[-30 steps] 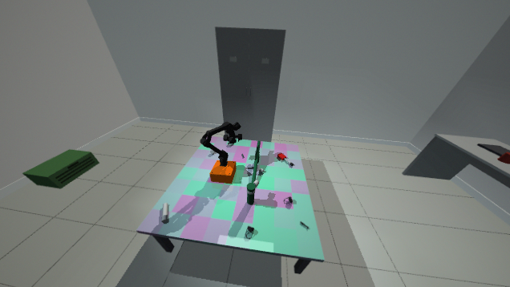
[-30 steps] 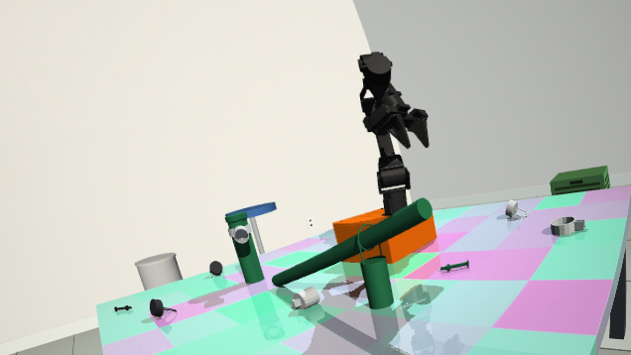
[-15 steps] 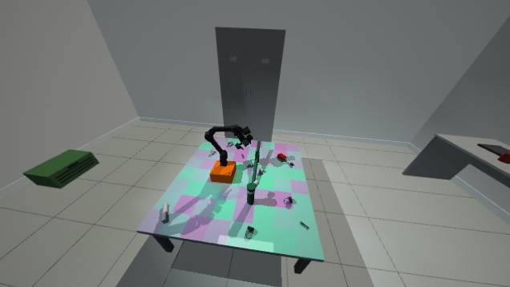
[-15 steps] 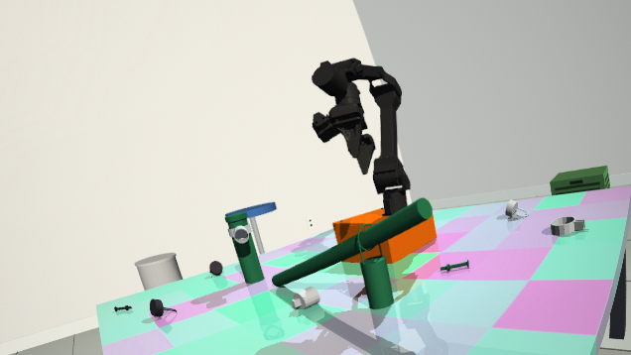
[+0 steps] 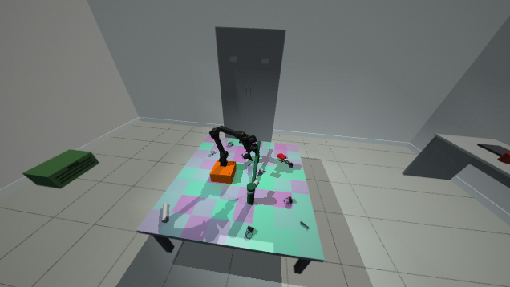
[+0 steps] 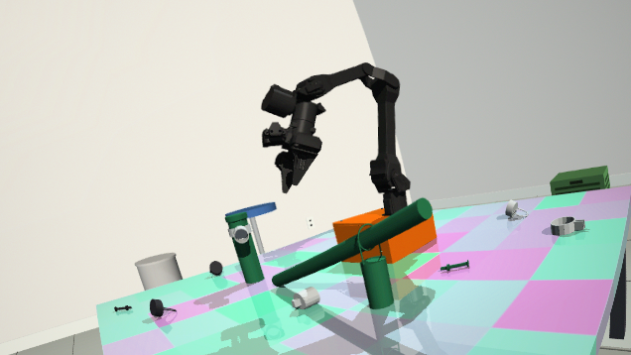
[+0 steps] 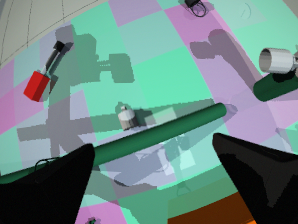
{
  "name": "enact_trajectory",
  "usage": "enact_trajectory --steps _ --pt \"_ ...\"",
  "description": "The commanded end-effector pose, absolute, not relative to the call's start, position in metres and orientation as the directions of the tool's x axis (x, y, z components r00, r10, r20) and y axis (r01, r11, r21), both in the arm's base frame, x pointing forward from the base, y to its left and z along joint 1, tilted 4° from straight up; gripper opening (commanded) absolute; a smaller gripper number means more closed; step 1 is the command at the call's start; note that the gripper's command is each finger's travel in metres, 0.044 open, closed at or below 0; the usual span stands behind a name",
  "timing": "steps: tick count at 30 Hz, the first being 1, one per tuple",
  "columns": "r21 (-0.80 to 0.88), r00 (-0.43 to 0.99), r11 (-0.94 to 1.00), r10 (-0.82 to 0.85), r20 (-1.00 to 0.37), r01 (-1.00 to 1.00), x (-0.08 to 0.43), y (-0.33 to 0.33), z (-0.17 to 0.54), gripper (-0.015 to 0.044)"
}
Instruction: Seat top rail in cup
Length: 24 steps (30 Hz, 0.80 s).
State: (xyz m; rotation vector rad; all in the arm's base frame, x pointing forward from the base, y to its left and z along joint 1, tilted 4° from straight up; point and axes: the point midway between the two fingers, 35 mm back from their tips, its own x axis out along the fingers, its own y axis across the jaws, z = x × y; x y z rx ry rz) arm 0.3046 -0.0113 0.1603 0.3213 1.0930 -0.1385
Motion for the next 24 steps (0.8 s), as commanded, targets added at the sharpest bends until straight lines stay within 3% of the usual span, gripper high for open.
enact_trajectory --steps 1,10,17,24 --pt "0.031 0.461 0.987 -0.045 -0.886 0.157 0.316 -0.055 0.151 0.0440" --pt "-0.011 0.459 0.995 -0.054 -0.887 0.095 0.319 -0.063 0.150 0.0440" --pt "-0.261 0.450 0.917 -0.105 -0.887 -0.301 0.335 -0.115 0.142 0.0440" --pt "-0.436 0.435 0.595 -0.158 -0.887 -0.675 0.342 -0.178 0.129 0.0440"
